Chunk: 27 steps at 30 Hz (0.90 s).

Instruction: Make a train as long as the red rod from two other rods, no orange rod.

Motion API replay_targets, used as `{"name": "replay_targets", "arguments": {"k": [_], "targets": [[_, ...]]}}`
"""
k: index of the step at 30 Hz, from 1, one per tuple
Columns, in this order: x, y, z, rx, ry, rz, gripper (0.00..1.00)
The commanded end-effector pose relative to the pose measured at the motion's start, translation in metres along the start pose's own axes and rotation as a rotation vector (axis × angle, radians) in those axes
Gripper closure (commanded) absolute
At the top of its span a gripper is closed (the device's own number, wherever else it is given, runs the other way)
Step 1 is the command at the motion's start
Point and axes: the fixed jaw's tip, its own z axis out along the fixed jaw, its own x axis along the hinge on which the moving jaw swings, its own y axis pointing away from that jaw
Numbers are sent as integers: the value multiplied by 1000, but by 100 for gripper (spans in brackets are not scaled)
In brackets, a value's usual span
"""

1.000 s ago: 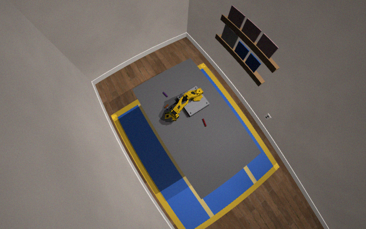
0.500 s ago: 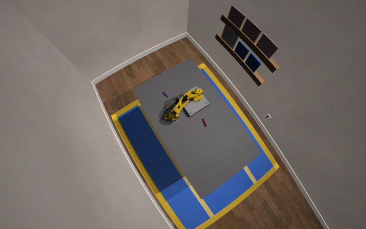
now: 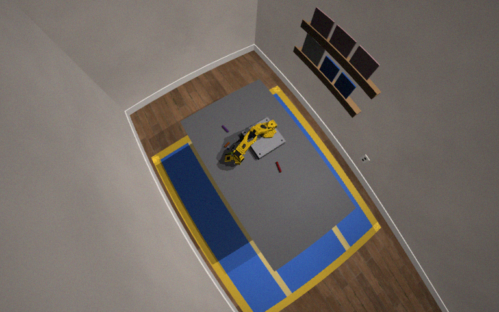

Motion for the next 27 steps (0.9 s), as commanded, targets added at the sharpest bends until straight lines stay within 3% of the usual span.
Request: {"name": "replay_targets", "arguments": {"k": [1, 27], "targets": [[3, -2, 5, 15, 12, 3, 95], [3, -2, 5, 15, 12, 3, 100]]}}
